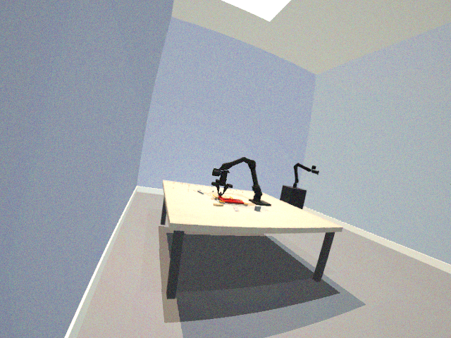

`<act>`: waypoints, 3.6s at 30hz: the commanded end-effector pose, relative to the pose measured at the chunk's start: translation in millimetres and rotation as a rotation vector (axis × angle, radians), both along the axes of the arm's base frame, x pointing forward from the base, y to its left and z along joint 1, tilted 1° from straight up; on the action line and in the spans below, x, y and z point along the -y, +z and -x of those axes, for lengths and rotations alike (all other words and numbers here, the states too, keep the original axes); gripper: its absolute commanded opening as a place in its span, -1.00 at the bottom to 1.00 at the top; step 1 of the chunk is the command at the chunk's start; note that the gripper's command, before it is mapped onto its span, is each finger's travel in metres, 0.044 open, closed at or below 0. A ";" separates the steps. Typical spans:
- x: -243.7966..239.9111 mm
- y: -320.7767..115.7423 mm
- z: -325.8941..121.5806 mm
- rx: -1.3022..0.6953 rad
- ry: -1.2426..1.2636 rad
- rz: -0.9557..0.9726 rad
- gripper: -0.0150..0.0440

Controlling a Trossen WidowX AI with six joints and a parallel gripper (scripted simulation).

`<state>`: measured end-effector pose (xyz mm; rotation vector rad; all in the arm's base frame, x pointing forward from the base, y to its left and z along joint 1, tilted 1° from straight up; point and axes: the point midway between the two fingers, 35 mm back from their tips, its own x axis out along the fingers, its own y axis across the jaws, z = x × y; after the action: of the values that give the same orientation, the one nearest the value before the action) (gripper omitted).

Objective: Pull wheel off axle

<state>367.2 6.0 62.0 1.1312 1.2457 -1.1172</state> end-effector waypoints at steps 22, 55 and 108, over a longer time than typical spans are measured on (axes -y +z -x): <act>0.0 5.2 0.2 0.000 -0.001 0.001 -0.49; -0.1 16.1 -0.1 0.002 -0.002 0.002 -0.49; -0.3 33.6 0.5 0.005 -0.005 0.005 -0.49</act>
<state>366.1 6.6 90.3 1.1264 1.2510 -1.1221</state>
